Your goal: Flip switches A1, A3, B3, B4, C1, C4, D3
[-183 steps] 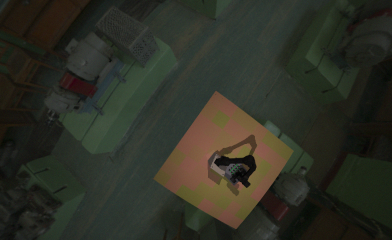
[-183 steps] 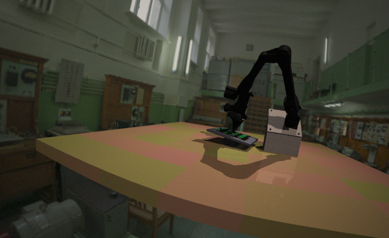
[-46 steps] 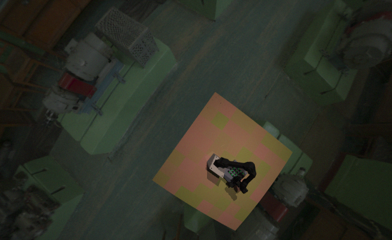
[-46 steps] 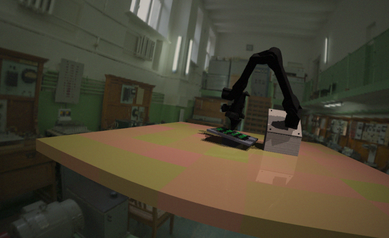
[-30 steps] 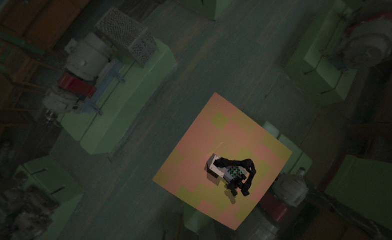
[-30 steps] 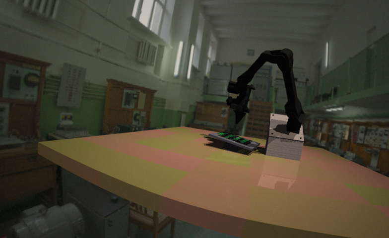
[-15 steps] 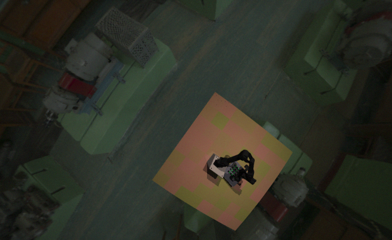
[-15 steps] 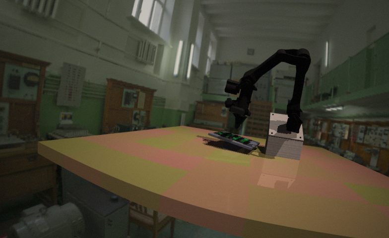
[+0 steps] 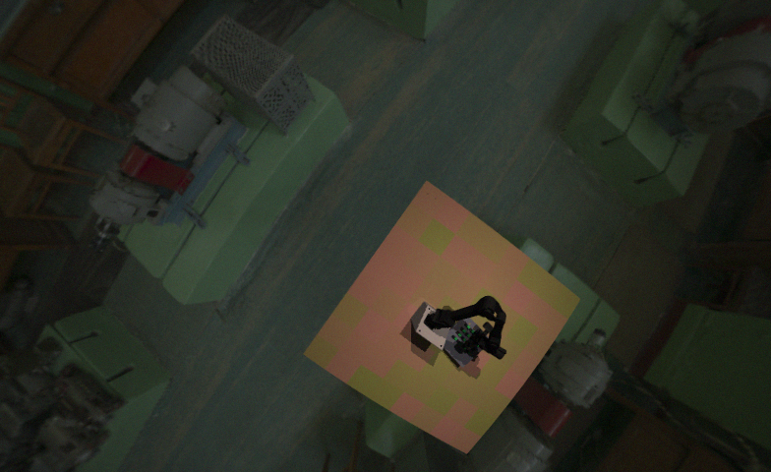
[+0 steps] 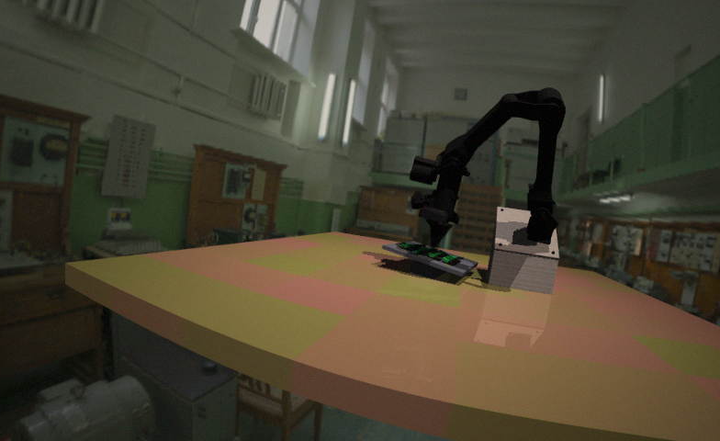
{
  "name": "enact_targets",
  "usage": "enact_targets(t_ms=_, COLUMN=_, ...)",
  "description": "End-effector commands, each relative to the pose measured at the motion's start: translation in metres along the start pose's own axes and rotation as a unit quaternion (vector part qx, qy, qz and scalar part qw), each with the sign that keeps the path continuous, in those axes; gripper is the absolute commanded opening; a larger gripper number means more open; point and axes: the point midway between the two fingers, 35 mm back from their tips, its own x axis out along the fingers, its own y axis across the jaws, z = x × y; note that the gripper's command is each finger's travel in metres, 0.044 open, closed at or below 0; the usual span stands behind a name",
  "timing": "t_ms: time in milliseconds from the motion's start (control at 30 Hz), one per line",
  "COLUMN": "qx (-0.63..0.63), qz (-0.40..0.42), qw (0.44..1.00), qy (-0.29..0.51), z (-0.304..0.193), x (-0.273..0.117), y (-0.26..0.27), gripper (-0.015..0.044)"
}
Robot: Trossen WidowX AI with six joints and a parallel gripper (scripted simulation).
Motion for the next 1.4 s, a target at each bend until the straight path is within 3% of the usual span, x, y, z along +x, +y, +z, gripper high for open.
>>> enact_targets(t_ms=0, qx=0.005, qz=-0.003, qw=1.0, qy=0.003, z=-0.0012, x=0.0065, y=-0.0021, gripper=0.0)
enact_targets(t_ms=1367, qx=0.005, qz=-0.003, qw=1.0, qy=0.003, z=-0.0011, x=0.0162, y=-0.0021, gripper=0.0)
